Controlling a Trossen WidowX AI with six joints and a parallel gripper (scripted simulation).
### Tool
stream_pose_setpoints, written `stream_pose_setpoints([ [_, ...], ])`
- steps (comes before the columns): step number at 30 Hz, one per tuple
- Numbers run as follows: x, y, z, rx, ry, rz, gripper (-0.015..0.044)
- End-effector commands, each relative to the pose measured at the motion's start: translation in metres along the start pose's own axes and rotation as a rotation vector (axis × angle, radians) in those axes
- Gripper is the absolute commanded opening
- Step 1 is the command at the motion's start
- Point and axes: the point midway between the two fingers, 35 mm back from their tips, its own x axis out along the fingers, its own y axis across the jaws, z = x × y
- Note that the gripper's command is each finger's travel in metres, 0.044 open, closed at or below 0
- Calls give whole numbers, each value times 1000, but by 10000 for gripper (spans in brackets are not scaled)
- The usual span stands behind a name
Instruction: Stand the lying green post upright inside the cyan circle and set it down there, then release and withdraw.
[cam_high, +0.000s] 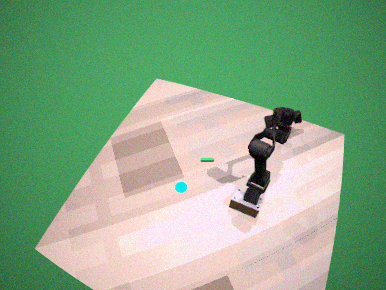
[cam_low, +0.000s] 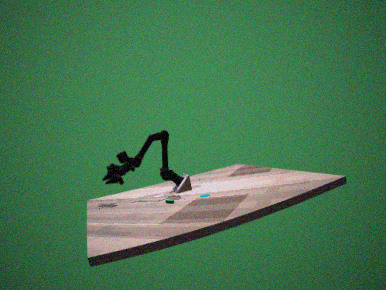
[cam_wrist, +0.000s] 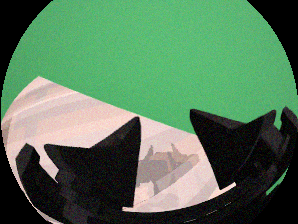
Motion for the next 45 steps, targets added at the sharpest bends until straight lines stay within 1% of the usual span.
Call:
stream_pose_setpoints([
  [1, 26, 35, -16, 155, 121, 117, 233],
  [7, 44, 106, -32, 285, 319, 316, 233],
  [13, 38, 186, -37, 306, 523, 534, 233],
  [19, 6, 261, -31, 213, 706, 753, 233],
  [27, -64, 334, -12, -75, 868, 1010, 233],
  [32, -114, 359, 4, -332, 895, 1131, 233],
  [36, -152, 370, 19, -566, 867, 1197, 233],
  [40, -189, 374, 35, -812, 792, 1232, 233],
  [45, -229, 372, 59, -1109, 637, 1228, 233],
])
